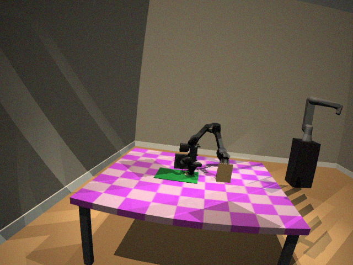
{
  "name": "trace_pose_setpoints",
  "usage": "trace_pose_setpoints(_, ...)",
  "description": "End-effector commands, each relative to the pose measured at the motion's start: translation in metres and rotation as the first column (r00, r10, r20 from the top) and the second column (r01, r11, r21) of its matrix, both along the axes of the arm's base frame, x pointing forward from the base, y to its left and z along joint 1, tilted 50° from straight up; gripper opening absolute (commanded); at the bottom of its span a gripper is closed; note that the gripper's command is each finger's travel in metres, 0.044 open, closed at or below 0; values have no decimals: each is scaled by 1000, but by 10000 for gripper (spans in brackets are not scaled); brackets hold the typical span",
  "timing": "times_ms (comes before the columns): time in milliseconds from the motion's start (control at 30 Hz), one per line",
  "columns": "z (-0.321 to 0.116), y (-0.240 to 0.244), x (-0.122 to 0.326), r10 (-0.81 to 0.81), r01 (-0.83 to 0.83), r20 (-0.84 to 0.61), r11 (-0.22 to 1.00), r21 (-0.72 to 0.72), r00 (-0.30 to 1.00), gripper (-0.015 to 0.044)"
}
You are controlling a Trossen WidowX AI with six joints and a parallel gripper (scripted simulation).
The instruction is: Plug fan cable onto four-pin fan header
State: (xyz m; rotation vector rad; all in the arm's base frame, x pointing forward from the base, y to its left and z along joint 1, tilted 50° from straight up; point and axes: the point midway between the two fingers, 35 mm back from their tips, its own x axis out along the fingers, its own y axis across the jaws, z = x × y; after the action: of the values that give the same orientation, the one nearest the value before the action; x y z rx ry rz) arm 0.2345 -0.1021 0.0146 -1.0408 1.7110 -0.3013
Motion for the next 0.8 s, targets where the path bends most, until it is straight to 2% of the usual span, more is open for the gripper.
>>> trace_pose_setpoints(0, 0, 0, 0, 0, 0, 0, 1000, 0, 1000, 73)
trace_pose_setpoints(67, 0, 0, 0, 0, 0, 0, 1000, 0, 1000, 20)
trace_pose_setpoints(167, 0, 0, 0, 0, 0, 0, 1000, 0, 1000, 0)
trace_pose_setpoints(367, 31, 37, 3, 3, -3, -6, 1000, -1, 1000, 0)
trace_pose_setpoints(533, 31, 38, 4, 7, -7, -11, 1000, -2, 1000, 0)
trace_pose_setpoints(767, 28, 41, 10, 148, -146, -173, 989, 24, 974, 0)
